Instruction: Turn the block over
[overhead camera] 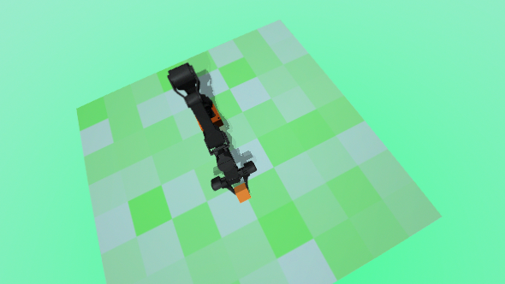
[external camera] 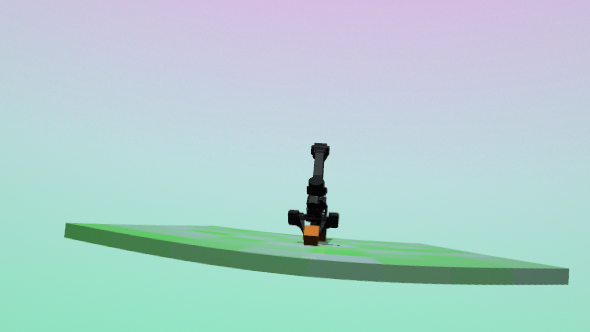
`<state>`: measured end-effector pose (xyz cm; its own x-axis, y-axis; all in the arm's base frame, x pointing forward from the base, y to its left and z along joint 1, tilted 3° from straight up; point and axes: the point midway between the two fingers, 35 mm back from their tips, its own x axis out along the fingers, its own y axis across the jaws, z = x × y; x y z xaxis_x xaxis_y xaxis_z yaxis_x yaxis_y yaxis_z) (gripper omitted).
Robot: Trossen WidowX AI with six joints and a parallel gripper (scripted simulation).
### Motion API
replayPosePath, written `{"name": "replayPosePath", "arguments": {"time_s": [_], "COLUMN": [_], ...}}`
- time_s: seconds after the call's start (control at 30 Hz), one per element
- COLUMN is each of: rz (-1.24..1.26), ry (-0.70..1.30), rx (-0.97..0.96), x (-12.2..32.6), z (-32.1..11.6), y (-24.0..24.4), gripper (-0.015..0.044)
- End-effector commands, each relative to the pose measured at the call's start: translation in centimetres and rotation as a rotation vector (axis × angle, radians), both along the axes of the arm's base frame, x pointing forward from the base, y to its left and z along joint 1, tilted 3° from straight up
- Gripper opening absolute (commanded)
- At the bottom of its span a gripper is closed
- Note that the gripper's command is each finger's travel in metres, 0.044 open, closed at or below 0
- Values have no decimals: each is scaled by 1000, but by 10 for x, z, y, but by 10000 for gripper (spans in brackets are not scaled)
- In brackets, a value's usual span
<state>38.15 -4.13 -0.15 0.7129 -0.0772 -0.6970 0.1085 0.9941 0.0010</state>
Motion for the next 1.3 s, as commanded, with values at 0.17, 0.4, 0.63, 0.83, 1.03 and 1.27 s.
{"name": "replayPosePath", "arguments": {"time_s": [0.17,0.4,0.63,0.83,1.03,1.27], "rz": [17,24,25,25,25,25], "ry": [-123,-220,-251,-261,-261,-261], "rx": [-21,-39,-42,-43,-43,-43], "x": [-8,-16,-17,-17,-17,-17], "z": [-9,-6,-3,-2,-2,-2], "y": [2,3,3,3,3,3], "gripper": [0,0,0,0,0,131]}}
